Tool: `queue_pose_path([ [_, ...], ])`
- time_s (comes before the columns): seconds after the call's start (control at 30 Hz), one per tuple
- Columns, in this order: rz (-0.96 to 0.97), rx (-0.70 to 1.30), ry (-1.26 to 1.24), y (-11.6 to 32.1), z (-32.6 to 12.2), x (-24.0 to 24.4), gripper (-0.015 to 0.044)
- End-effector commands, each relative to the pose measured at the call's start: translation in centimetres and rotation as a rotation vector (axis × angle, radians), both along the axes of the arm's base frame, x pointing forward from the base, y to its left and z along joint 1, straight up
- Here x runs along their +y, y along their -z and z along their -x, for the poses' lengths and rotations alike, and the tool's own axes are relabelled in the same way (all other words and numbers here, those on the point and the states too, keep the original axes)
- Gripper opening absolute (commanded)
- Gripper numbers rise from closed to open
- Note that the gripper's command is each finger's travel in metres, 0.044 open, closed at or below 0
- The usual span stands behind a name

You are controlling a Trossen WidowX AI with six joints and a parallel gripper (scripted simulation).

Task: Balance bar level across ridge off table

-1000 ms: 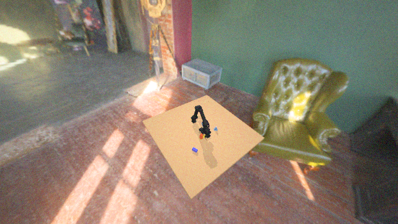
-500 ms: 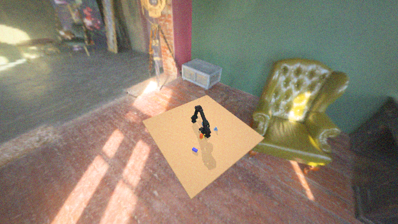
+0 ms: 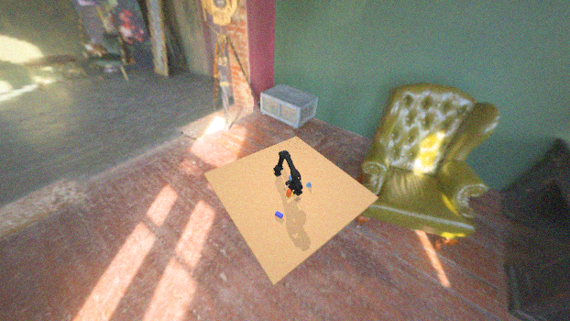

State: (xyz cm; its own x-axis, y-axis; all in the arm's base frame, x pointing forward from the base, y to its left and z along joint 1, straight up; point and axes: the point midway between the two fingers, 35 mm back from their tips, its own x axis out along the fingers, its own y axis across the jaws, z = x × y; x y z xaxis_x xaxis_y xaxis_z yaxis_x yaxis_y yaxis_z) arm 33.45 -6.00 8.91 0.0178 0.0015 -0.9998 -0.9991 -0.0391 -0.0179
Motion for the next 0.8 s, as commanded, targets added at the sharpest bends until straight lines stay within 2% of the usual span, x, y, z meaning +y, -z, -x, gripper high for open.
queue_pose_path([
  [0.0, 0.004, -0.009, -0.002, -1.5, -0.1, 0.0, 0.0000],
  [0.77, 0.006, -0.009, -0.005, -7.3, 0.6, 0.1, 0.0000],
])
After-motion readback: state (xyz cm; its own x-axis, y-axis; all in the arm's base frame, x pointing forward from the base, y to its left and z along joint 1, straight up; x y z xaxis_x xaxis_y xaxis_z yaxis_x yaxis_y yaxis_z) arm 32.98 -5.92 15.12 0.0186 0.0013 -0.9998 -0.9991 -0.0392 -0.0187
